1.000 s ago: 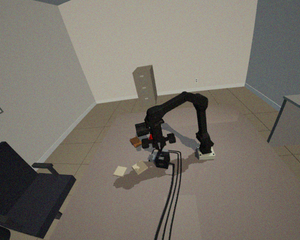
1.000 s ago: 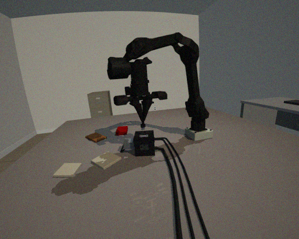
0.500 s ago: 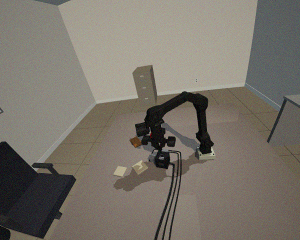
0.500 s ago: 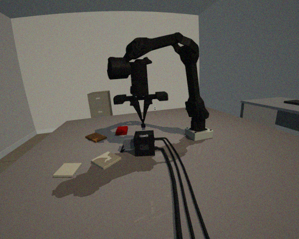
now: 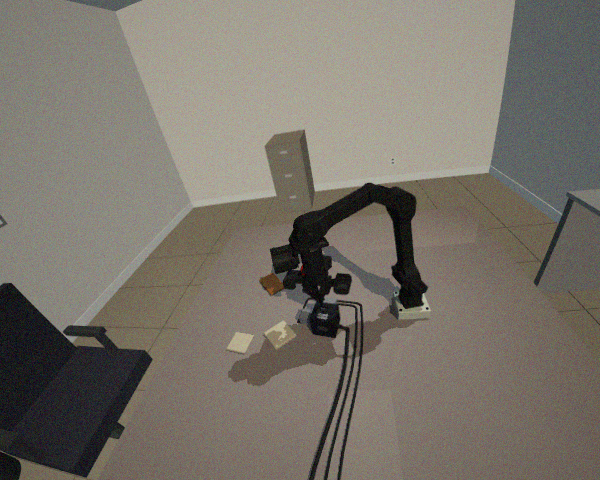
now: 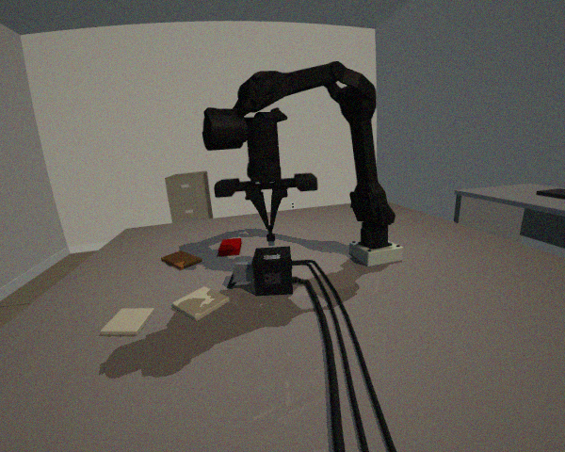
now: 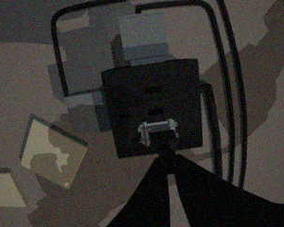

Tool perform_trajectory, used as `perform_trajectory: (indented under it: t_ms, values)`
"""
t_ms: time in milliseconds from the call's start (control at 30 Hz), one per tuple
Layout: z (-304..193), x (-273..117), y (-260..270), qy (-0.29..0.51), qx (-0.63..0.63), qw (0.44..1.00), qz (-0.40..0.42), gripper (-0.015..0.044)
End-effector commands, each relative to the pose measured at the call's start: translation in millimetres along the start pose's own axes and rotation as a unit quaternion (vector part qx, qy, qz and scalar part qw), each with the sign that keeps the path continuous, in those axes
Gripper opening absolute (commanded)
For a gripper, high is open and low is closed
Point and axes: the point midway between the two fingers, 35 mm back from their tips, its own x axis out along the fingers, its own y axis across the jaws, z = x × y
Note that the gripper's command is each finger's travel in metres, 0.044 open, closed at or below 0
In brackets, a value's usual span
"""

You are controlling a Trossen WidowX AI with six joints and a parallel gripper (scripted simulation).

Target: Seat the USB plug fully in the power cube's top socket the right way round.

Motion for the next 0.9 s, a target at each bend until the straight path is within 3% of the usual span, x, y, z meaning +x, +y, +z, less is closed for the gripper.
perform_trajectory:
  t_ms: [0, 867]
  values:
    - [-0.5, 0.5, 0.1, 0.003, 0.000, 1.000, 0.000, 0.0000]
    - [-1.8, 3.6, 0.2, 0.013, 0.001, 1.000, 0.001, 0.0000]
